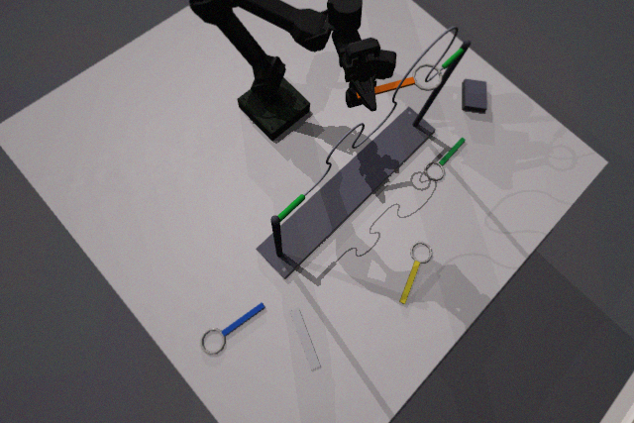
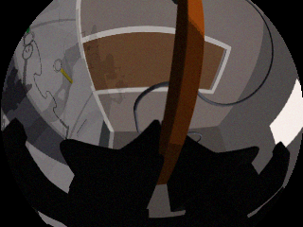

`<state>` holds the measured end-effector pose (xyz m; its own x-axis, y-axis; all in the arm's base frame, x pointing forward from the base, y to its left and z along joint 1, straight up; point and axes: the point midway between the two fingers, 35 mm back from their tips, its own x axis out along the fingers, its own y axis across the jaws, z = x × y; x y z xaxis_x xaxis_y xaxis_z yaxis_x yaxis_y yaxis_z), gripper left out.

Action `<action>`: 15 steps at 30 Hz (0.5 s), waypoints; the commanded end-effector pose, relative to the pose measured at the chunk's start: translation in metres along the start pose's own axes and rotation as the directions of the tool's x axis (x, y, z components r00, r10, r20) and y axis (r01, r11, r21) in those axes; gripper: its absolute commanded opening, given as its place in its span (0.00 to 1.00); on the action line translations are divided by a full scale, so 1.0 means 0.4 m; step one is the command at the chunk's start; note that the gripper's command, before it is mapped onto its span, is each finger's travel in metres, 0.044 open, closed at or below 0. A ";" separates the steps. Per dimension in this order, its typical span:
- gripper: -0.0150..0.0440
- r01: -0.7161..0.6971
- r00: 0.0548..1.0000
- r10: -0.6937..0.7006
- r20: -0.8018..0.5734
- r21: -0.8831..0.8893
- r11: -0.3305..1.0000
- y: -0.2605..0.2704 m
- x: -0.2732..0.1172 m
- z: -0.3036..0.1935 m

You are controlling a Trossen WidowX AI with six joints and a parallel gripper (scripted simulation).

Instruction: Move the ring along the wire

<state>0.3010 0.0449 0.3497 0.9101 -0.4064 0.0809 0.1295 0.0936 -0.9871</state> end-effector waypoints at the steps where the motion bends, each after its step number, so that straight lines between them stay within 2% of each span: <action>1: 0.00 -0.041 0.999 0.042 -0.014 0.070 0.997 0.035 -0.005 -0.002; 15: 0.00 -0.179 0.984 0.168 0.062 0.348 0.920 0.155 -0.007 0.025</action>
<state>0.3086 0.0558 0.2997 0.9385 -0.3416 -0.0509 0.1107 0.4370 -0.8926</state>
